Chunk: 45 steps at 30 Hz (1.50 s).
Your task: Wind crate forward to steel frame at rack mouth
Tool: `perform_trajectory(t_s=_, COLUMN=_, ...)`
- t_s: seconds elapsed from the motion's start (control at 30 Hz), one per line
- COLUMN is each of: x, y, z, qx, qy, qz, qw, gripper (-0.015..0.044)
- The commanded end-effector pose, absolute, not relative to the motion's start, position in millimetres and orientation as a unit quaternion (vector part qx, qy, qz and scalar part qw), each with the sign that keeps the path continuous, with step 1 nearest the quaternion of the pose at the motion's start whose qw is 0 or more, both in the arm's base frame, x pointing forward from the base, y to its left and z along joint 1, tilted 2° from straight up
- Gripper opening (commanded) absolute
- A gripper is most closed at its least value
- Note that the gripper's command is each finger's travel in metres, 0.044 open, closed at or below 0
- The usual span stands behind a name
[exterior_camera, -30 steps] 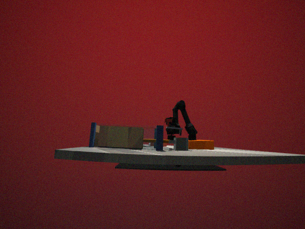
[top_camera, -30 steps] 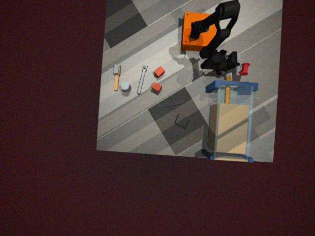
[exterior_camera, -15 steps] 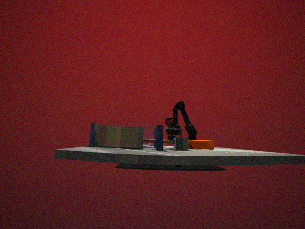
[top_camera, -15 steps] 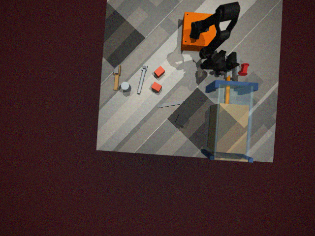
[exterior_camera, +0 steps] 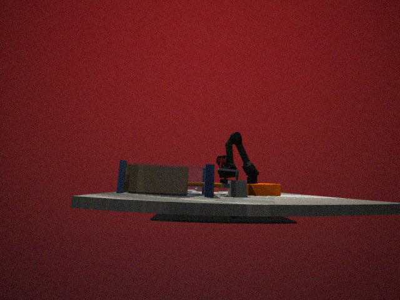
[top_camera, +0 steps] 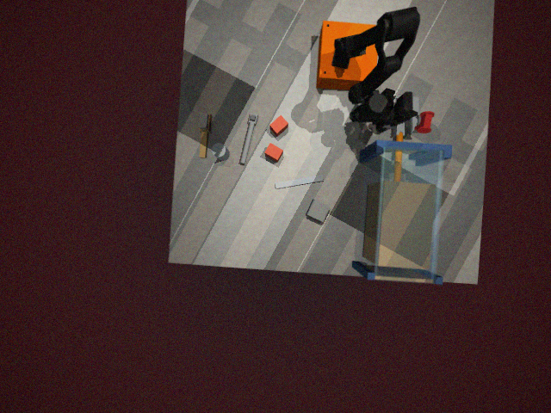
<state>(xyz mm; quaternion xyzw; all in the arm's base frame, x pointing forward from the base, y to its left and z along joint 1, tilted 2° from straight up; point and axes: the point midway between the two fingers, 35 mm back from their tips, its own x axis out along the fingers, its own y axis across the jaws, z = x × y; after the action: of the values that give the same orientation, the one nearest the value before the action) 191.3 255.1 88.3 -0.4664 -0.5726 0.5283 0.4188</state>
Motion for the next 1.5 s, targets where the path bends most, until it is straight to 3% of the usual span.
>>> perform_trajectory(t_s=0.0, x=193, y=256, z=88, qx=-0.470, qy=-0.577, qz=0.524, qw=0.416, gripper=0.0000)
perform_trajectory(t_s=0.93, x=193, y=257, z=78, qx=-0.471, qy=-0.575, qz=0.526, qw=0.413, gripper=0.0000)
perform_trajectory(t_s=1.23, x=191, y=257, z=79, qx=-0.465, qy=-0.573, qz=0.532, qw=0.415, gripper=0.0236)
perform_trajectory(t_s=1.47, x=191, y=257, z=79, qx=-0.465, qy=-0.573, qz=0.532, qw=0.415, gripper=0.0240)
